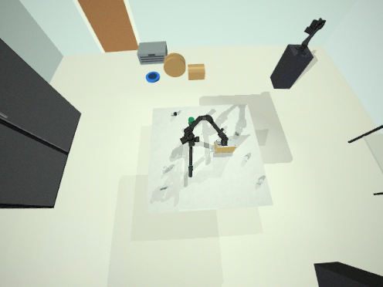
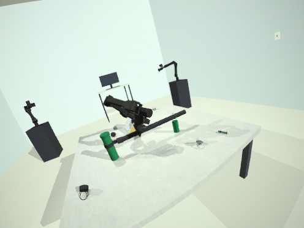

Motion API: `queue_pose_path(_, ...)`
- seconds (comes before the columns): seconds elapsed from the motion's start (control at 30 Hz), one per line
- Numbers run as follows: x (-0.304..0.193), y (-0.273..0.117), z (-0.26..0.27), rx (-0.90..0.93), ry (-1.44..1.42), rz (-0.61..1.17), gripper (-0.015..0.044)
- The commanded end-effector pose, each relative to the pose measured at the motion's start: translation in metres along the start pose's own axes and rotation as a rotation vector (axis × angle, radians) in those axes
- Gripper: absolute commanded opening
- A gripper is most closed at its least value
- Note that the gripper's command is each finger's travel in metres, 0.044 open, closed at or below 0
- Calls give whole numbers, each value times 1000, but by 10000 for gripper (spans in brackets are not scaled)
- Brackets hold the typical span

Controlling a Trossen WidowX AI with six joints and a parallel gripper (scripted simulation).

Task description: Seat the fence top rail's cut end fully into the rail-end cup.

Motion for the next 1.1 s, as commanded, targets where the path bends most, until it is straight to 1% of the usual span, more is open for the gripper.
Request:
queue_pose_path(0.0, -6, -2, 0, -10, 2, 9, 0)
queue_pose_path(1.07, -25, 1, 0, -9, 2, 10, 0)
Point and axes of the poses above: the point midway between the two fingers, 35 mm back from their tips, its own y axis out along the fingers, its own z axis across the jaws, x = y × z, the point moved 7 cm from there along -y, back along the fingers, and after that the axes turned 3 degrees about -y, right-handed, at the moved point
